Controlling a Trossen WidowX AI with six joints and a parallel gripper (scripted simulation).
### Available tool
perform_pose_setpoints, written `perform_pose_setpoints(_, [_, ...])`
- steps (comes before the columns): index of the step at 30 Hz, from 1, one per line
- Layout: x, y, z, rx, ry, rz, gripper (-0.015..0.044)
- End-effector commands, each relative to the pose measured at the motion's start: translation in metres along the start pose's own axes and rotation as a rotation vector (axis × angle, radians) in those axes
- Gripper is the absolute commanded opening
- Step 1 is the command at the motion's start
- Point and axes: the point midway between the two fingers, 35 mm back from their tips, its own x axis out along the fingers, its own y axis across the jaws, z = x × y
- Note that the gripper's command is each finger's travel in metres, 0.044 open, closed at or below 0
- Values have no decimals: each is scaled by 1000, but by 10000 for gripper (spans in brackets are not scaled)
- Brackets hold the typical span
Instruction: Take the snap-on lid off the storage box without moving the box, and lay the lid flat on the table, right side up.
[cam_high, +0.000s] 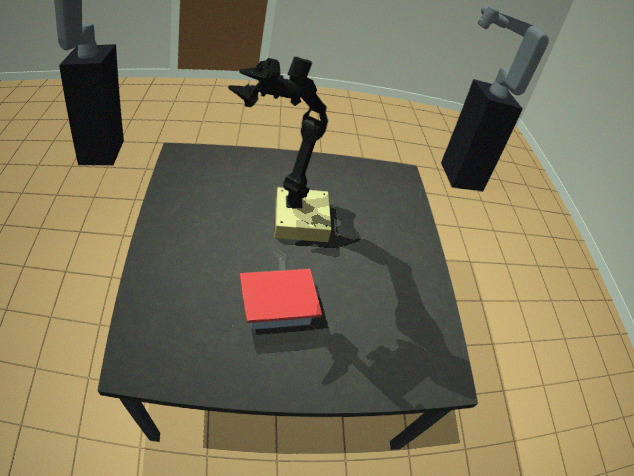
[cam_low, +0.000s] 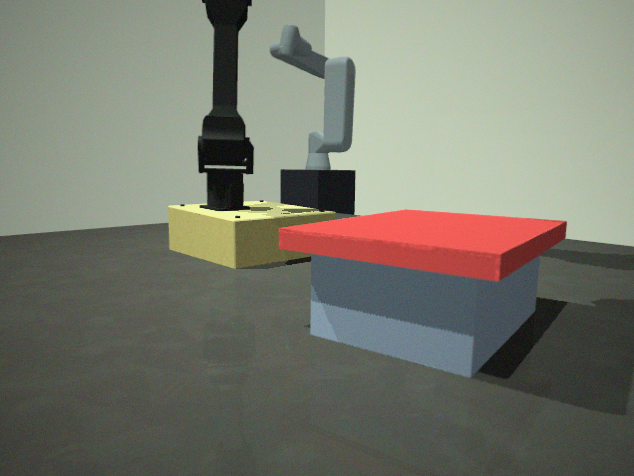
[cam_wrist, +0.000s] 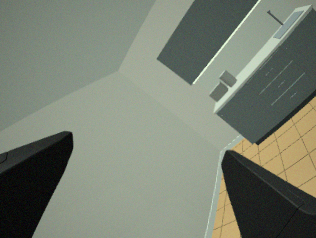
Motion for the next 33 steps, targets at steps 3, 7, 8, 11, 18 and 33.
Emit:
perform_pose_setpoints(3, [4, -8, -22, -18, 69, 1, 321])
perform_pose_setpoints(7, [8, -36, -83, -58, 263, -4, 235])
perform_pose_setpoints(8, [7, -44, -98, -66, 312, -7, 235])
perform_pose_setpoints(11, [3, -60, -127, -79, 408, -15, 235])
perform_pose_setpoints(18, [-25, -122, -211, -98, 719, -64, 235])
perform_pose_setpoints(33, [-143, -255, -321, -37, 1298, -249, 235])
